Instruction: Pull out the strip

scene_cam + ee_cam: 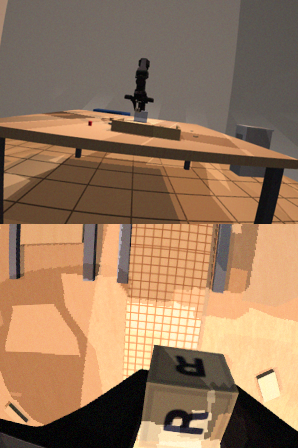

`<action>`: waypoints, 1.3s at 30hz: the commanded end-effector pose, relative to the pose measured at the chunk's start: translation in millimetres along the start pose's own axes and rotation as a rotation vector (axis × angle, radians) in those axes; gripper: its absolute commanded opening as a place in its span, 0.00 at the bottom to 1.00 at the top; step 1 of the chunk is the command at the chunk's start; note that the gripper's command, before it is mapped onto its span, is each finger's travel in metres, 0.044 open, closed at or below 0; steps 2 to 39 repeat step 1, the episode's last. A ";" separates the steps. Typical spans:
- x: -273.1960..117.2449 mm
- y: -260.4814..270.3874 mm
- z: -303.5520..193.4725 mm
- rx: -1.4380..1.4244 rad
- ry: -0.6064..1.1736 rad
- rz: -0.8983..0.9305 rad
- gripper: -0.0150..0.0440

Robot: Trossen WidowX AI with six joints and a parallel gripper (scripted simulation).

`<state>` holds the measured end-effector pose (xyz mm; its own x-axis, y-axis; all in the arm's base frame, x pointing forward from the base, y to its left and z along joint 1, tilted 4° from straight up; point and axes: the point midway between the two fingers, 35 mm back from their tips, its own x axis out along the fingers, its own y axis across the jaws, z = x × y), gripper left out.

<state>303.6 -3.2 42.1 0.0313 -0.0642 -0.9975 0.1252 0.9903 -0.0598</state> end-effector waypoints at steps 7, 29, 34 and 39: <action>-1.2 0.7 0.8 0.003 -0.003 0.004 0.25; -1.2 0.7 0.8 0.003 -0.003 0.004 0.25; -1.2 0.7 0.8 0.003 -0.003 0.004 0.25; -1.2 0.7 0.8 0.003 -0.003 0.004 0.25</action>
